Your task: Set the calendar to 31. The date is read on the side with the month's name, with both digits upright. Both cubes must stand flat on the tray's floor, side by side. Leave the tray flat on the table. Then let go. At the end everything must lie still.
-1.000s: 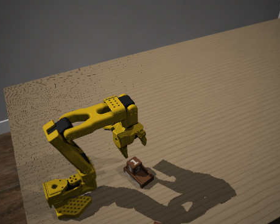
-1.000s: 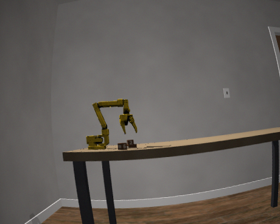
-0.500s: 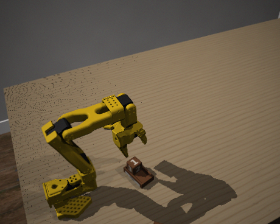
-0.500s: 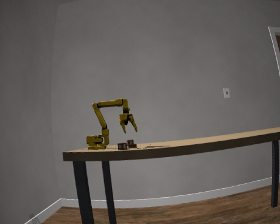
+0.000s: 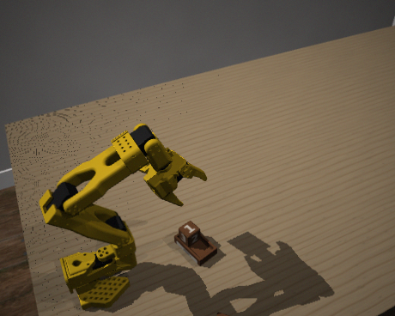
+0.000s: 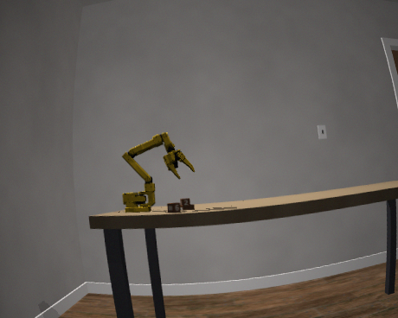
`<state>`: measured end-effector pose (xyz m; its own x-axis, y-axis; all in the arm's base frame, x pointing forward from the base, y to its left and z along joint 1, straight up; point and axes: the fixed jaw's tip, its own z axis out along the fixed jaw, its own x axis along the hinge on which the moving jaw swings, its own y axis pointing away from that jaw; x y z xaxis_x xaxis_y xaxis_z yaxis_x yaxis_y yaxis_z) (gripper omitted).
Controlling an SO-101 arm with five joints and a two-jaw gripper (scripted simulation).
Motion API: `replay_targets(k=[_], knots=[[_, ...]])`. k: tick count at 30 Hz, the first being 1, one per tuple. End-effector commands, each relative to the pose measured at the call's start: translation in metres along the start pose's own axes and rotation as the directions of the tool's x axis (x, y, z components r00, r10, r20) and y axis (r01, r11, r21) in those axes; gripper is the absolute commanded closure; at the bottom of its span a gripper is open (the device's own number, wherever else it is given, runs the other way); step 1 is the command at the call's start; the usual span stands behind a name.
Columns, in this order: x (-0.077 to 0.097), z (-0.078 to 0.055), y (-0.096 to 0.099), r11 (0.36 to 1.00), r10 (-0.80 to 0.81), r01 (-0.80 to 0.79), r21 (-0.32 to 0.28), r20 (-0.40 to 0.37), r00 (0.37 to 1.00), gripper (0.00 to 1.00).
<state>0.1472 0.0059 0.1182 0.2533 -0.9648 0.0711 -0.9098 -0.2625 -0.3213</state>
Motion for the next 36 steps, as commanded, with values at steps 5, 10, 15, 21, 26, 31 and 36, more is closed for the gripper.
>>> replay_targets(k=[5,10,15,21,26,31,36], knots=[[0.0,-0.023,-0.008,0.984,0.006,0.0,0.18,-0.033,0.999,0.65],[0.0,-0.024,-0.008,0.982,0.006,0.0,0.189,-0.035,0.999,0.65],[0.0,-0.024,-0.008,0.982,0.01,-0.003,0.189,-0.034,0.999,0.65],[0.003,-0.025,-0.009,0.981,0.055,-0.047,0.189,-0.034,0.998,0.65],[0.008,-0.025,-0.01,0.971,0.152,-0.143,0.19,-0.033,0.988,0.65],[0.013,-0.025,-0.012,0.954,0.239,-0.229,0.192,-0.031,0.971,0.65],[0.024,-0.026,-0.014,0.889,0.425,-0.412,0.198,-0.028,0.905,0.65]])
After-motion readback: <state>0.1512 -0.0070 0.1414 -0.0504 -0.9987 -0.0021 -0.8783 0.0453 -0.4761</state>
